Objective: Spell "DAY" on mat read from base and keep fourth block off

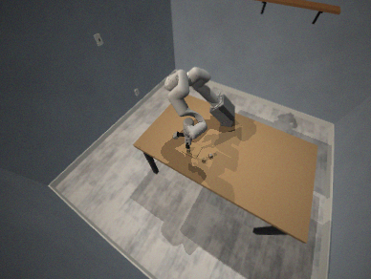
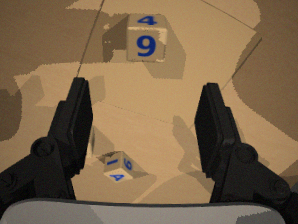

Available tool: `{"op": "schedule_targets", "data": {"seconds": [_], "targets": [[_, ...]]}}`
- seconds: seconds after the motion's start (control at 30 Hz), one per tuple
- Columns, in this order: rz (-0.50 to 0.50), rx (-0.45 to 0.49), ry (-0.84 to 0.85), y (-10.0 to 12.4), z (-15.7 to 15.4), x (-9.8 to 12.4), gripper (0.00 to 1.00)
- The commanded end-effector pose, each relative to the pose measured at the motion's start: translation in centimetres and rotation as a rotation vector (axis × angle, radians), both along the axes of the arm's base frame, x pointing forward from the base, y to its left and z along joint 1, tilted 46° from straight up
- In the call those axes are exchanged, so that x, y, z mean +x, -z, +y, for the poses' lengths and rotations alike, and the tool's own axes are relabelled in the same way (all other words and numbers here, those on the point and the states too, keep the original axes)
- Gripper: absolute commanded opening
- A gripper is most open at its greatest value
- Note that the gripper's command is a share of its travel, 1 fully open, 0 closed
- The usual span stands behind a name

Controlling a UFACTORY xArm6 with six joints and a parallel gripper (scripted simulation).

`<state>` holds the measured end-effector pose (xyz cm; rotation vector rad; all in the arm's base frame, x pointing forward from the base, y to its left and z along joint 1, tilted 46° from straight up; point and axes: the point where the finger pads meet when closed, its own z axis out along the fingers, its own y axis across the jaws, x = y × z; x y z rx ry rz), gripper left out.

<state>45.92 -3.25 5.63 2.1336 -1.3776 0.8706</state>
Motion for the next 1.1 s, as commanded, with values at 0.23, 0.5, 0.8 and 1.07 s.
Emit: {"op": "schedule_targets", "data": {"seconds": [0.23,0.5,0.8,1.07], "targets": [[-0.003,0.000,-0.001,0.4,-0.3,0.2,0.69],[-0.003,0.000,-0.001,1.2,-1.1,0.5,0.69],[-0.003,0.000,-0.001,2.0,-1.8,0.7,0.69],[-0.003,0.000,-0.001,2.8,-2.6,1.0,0.69]]}}
